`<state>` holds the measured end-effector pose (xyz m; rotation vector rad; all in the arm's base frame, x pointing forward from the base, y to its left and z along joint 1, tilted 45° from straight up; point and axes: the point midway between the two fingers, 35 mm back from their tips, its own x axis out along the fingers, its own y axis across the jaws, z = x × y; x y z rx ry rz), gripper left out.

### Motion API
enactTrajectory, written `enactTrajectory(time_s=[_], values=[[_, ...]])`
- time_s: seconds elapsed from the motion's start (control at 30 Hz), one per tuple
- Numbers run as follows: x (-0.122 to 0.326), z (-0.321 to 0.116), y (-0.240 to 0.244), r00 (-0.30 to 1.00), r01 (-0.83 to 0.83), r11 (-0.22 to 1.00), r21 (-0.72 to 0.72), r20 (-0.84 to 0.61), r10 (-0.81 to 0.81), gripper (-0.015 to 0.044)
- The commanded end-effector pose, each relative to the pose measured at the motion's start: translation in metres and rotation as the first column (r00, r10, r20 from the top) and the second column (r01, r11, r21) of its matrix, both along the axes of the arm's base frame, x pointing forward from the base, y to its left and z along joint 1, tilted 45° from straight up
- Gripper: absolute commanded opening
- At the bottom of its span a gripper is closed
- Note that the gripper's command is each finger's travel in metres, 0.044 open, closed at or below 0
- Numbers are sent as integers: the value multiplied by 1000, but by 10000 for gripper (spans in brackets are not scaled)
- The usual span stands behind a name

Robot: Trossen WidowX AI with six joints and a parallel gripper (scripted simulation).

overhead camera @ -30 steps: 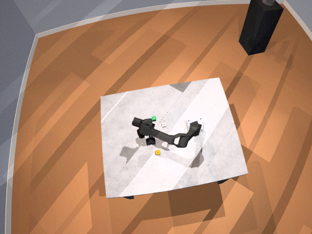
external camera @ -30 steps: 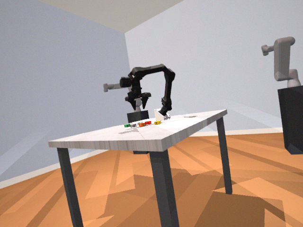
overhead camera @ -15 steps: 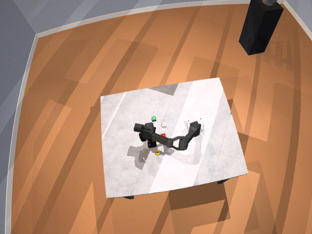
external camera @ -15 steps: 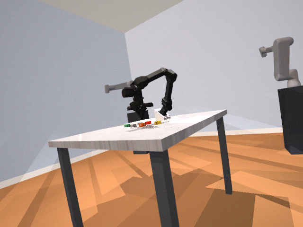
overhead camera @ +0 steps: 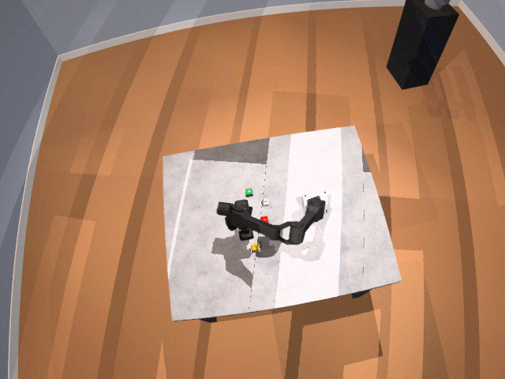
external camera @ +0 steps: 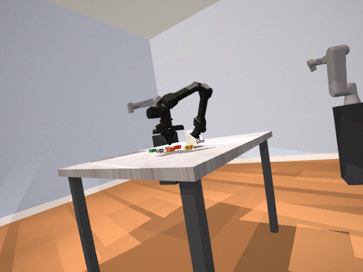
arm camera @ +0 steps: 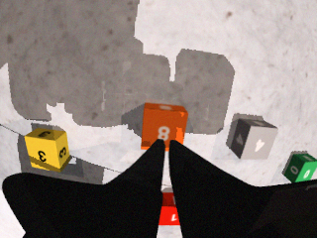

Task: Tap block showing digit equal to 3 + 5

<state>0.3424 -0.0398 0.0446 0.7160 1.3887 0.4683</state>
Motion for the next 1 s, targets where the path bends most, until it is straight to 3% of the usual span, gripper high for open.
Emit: enactTrajectory(time_s=[0.0,0.47,0.7,0.97], values=[[0,-6,6,1000,2,1000,8,-8,-2,20],[1,-14,15,1000,2,1000,9,-8,-2,20],[-3,7,-6,1000,2,1000,8,-9,-2,20],[-24,67,13,1000,-16,1000,-18,14,16,230]])
